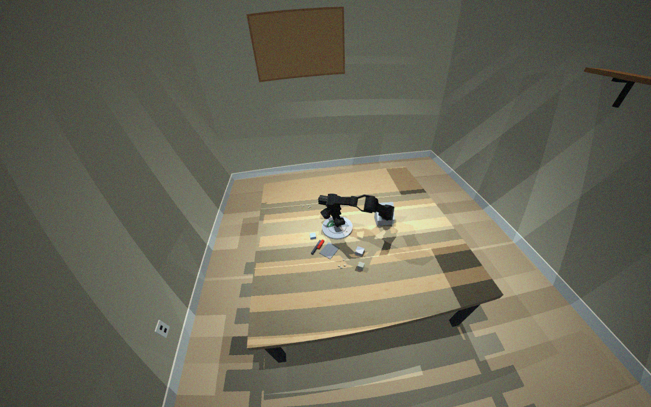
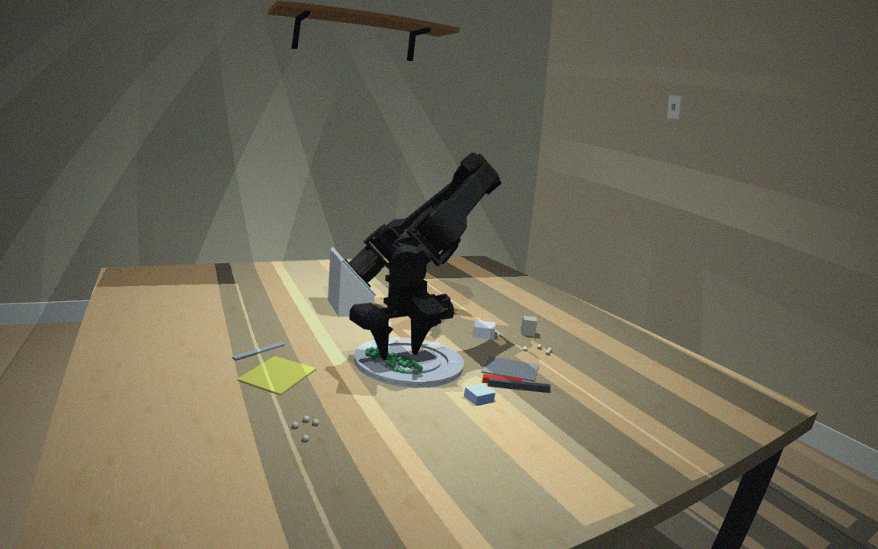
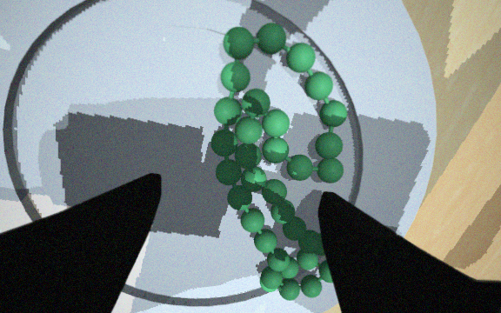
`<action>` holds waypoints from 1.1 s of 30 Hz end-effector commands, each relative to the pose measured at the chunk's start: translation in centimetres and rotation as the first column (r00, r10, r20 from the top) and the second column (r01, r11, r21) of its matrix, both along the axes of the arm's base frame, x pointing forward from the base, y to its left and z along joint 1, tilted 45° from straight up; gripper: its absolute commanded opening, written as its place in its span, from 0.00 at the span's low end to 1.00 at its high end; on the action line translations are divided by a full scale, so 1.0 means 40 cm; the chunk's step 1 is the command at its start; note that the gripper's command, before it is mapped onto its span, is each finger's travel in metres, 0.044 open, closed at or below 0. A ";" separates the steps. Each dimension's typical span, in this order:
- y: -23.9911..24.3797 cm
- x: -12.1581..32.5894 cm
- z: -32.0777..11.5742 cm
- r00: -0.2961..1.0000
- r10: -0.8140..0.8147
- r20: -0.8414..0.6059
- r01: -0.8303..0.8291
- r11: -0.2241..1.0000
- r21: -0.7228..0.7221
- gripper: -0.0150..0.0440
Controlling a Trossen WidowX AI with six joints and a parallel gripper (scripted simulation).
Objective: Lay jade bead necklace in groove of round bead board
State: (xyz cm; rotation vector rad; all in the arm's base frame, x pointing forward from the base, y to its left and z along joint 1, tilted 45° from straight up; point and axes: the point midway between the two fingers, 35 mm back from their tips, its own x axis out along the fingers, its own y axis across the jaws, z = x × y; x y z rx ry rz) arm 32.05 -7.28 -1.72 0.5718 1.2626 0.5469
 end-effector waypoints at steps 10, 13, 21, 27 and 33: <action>0.005 -0.002 -0.005 1.000 0.001 -0.004 -0.001 1.000 0.003 0.56; 0.005 -0.002 -0.005 1.000 0.001 -0.004 -0.001 1.000 0.003 0.42; 0.005 -0.002 -0.005 1.000 0.001 -0.004 -0.001 1.000 0.003 0.27; 0.005 -0.002 -0.005 1.000 0.001 -0.004 -0.001 1.000 0.003 0.25; 0.005 -0.002 -0.005 1.000 0.001 -0.004 -0.001 1.000 0.003 0.25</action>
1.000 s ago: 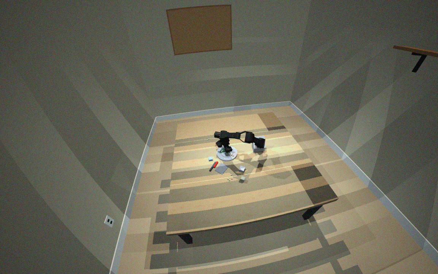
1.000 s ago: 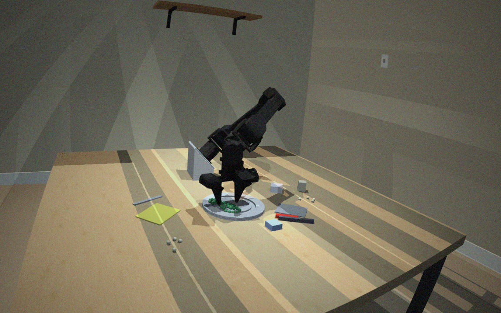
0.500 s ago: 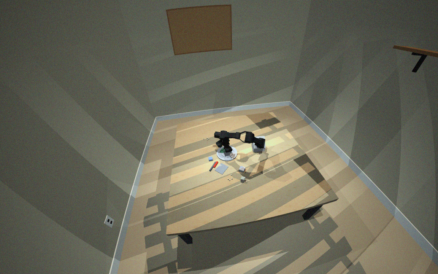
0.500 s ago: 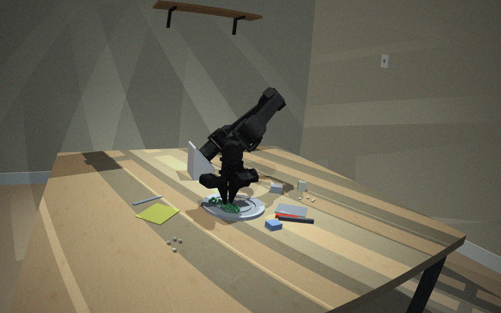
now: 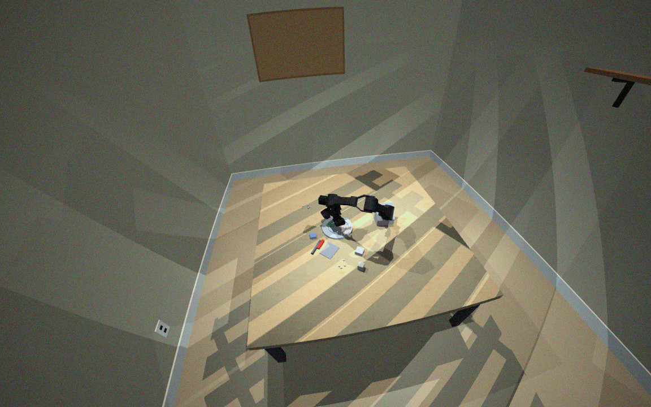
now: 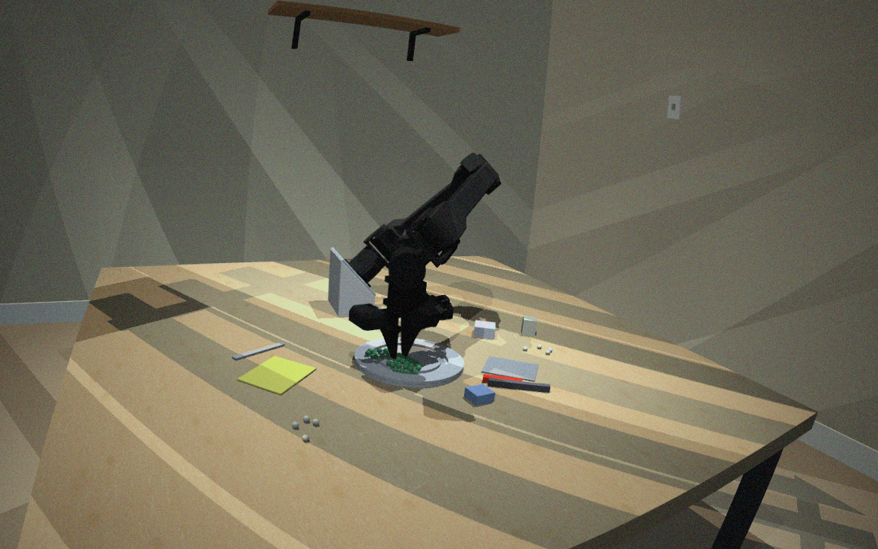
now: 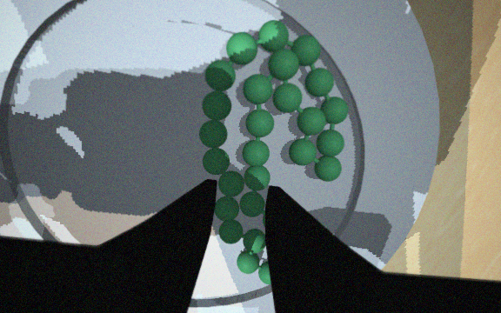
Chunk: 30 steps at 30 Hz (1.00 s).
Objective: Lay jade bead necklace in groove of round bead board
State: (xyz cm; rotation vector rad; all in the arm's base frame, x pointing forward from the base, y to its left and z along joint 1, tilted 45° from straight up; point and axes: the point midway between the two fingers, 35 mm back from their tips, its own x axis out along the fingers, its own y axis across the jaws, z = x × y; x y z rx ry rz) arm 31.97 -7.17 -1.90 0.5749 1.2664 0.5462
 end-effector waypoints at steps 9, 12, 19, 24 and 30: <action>0.002 0.001 0.000 1.000 0.002 0.001 -0.002 1.000 0.001 0.25; -0.005 -0.004 0.007 1.000 0.000 -0.004 0.000 1.000 0.006 0.25; 0.000 -0.011 0.018 1.000 0.000 -0.007 0.000 1.000 0.009 0.25; 0.010 -0.016 0.025 1.000 0.000 -0.007 0.000 1.000 0.010 0.25; 0.016 -0.014 0.019 1.000 0.000 -0.007 0.000 1.000 0.010 0.25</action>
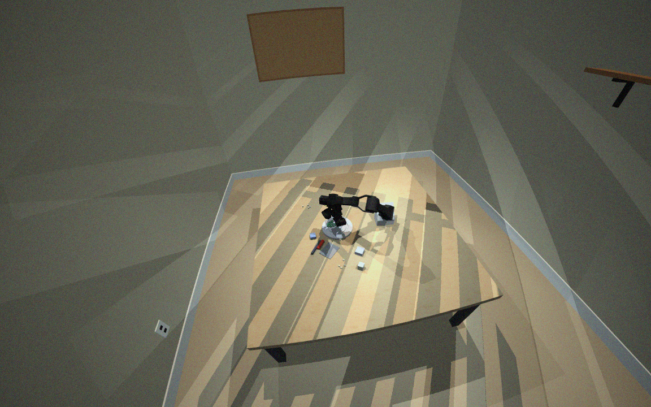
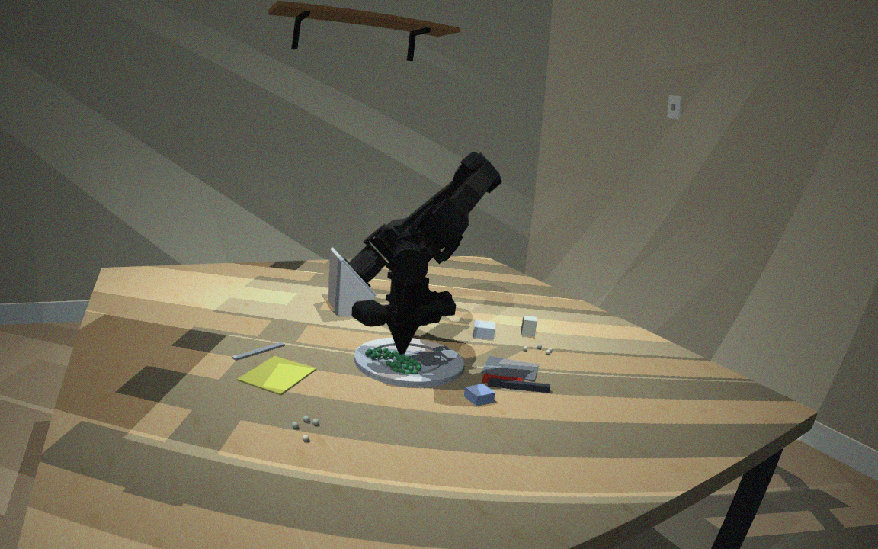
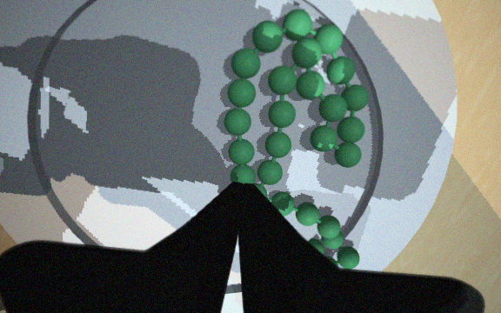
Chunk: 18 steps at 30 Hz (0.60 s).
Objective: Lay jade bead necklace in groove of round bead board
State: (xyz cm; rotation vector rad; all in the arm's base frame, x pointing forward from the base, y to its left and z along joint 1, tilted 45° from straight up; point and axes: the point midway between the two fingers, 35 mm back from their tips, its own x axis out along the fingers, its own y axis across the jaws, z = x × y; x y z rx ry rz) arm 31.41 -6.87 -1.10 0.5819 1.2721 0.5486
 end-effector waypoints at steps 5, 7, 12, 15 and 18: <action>0.001 0.001 -0.001 1.000 -0.002 0.001 0.002 1.000 -0.001 0.39; 0.001 0.001 -0.001 1.000 -0.002 0.001 0.002 1.000 -0.001 0.48; 0.001 0.001 -0.001 1.000 -0.002 0.001 0.002 1.000 -0.001 0.70; 0.001 0.000 0.000 1.000 -0.002 0.001 0.002 1.000 -0.001 0.83; 0.002 -0.002 0.005 1.000 -0.001 0.000 0.001 1.000 0.004 0.97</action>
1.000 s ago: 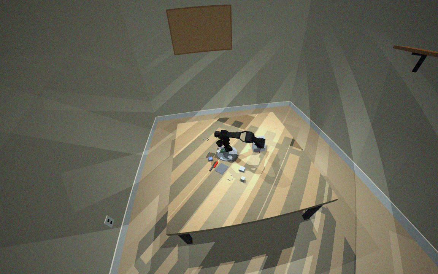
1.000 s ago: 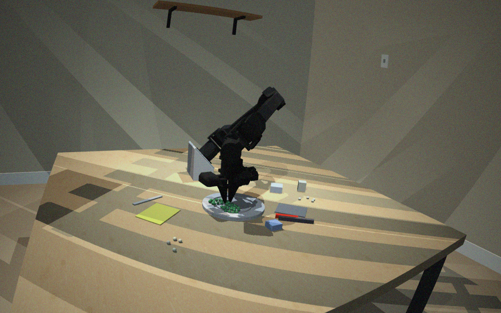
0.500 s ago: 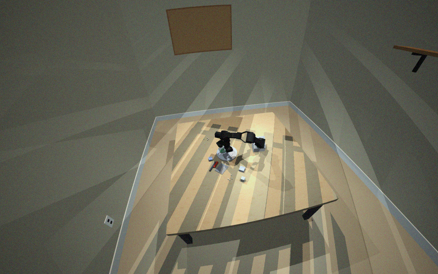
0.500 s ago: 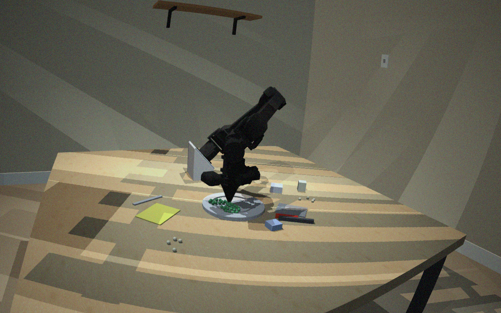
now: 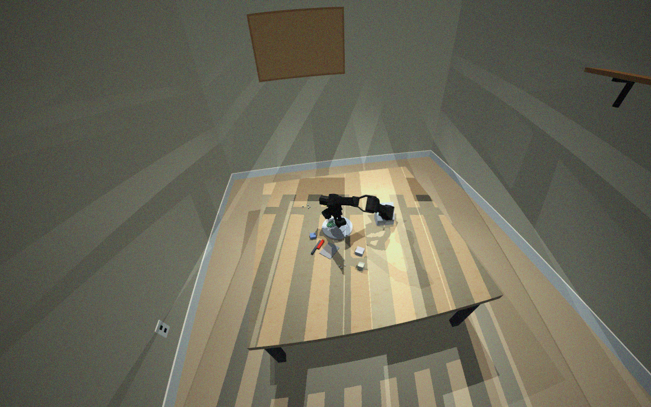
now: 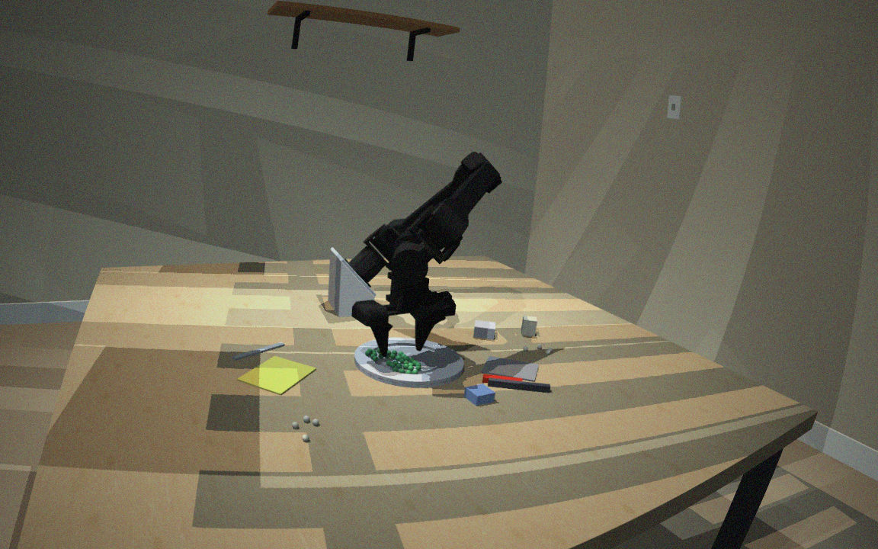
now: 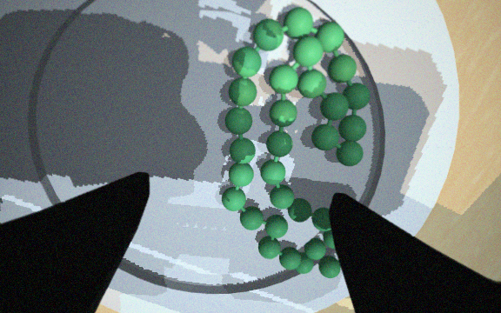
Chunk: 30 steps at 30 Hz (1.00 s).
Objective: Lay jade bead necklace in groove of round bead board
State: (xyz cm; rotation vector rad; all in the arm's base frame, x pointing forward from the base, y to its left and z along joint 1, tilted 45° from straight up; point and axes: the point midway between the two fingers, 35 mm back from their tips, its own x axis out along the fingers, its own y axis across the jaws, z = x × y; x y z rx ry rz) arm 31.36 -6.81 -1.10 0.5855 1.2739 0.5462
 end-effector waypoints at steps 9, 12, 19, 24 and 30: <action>-0.002 -0.001 0.002 1.000 0.002 0.004 -0.002 1.000 0.003 1.00; -0.002 -0.001 0.002 1.000 0.002 0.004 -0.002 1.000 0.003 1.00; -0.002 -0.001 0.002 1.000 0.002 0.004 -0.002 1.000 0.003 1.00; -0.002 -0.001 0.002 1.000 0.002 0.004 -0.002 1.000 0.003 1.00; -0.048 0.016 0.002 0.986 0.121 0.112 -0.117 0.992 -0.041 0.82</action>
